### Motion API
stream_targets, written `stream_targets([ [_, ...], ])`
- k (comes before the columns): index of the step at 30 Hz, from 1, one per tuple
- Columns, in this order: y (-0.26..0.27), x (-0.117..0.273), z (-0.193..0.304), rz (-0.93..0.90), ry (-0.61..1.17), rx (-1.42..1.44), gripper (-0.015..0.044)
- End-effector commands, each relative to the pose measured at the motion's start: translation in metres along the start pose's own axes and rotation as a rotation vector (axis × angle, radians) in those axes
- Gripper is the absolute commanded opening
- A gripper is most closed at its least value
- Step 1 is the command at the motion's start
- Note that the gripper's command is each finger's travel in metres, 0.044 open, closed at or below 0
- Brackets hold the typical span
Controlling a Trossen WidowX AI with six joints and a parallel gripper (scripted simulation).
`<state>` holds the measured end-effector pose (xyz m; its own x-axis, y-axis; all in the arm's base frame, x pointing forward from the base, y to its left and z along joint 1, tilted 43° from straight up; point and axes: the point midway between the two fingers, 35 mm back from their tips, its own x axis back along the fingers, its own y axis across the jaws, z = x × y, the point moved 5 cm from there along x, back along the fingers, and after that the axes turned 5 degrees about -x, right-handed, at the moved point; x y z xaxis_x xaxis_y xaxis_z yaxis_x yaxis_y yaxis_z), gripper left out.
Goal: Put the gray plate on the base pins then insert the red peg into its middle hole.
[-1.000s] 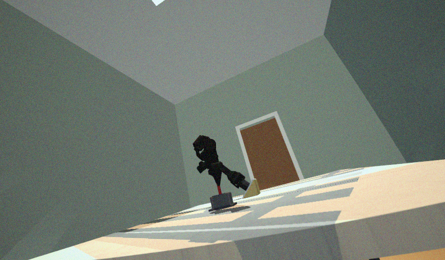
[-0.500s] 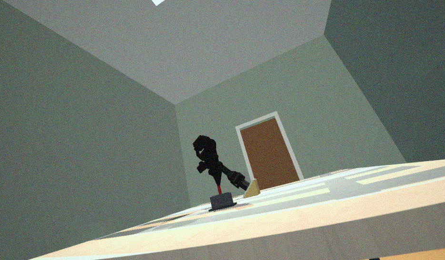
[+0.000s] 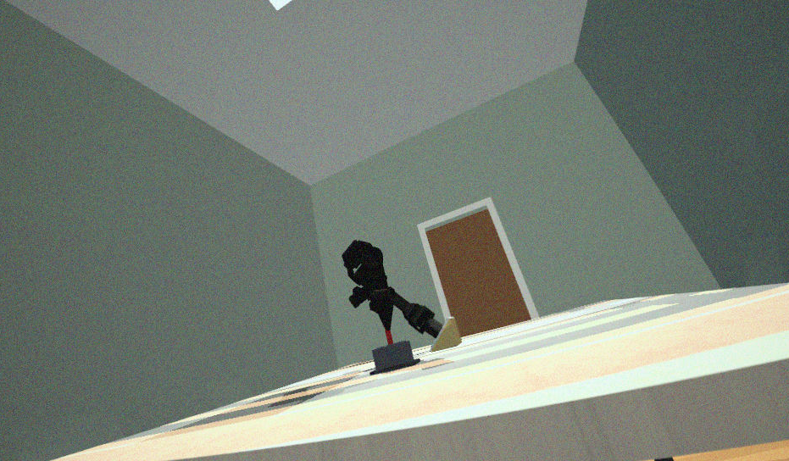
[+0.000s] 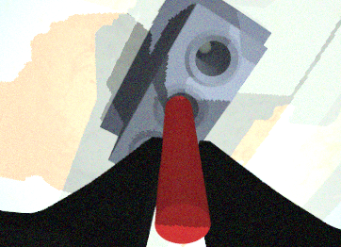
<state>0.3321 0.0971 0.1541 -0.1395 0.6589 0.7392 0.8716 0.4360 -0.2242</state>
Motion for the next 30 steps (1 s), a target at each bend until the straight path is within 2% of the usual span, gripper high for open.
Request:
stream_targets([
  [1,0.0000,0.0002,0.0000,0.000,0.000,0.000,0.0000],
  [7,0.0000,0.0002,0.0000,0.000,0.000,0.000,0.0150],
  [30,-0.0001,0.0096,0.0009,0.001,-0.006,0.005,0.0150],
])
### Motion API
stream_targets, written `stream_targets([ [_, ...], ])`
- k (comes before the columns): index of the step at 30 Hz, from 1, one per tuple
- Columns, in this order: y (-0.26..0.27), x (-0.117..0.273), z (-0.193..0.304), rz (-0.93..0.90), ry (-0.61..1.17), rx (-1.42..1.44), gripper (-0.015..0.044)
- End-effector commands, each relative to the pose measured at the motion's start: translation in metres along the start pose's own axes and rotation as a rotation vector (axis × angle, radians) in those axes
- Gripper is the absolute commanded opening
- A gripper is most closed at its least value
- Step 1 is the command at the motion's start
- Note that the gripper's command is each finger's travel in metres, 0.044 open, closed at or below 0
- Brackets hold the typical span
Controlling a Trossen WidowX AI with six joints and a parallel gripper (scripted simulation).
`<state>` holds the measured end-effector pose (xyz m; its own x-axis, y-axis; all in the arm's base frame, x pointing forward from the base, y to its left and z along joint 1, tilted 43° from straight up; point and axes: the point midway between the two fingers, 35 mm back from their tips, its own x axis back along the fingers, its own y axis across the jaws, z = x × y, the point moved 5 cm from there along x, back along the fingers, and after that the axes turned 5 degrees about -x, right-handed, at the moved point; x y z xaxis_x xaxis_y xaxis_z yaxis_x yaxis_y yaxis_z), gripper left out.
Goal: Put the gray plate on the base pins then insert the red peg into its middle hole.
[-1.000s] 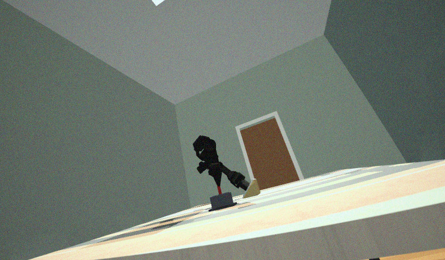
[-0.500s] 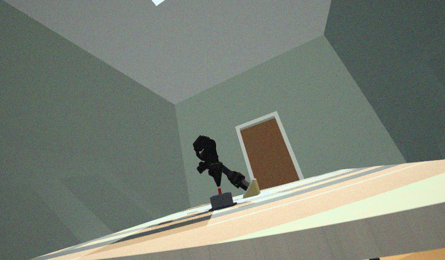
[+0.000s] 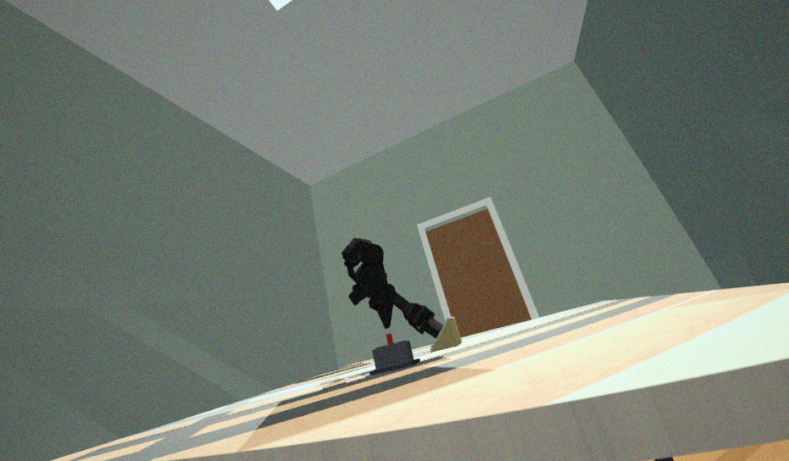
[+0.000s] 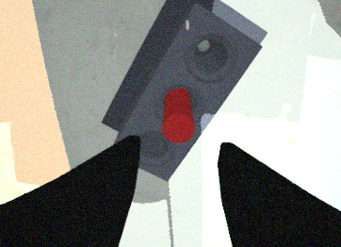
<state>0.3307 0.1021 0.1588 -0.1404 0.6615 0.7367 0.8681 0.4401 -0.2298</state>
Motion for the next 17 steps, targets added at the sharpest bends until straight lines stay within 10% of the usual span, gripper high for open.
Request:
stream_targets([
  [1,0.000,0.003,0.000,0.000,-0.002,-0.003,0.0150],
  [17,0.000,0.015,-0.001,0.000,-0.002,-0.002,0.0150],
])
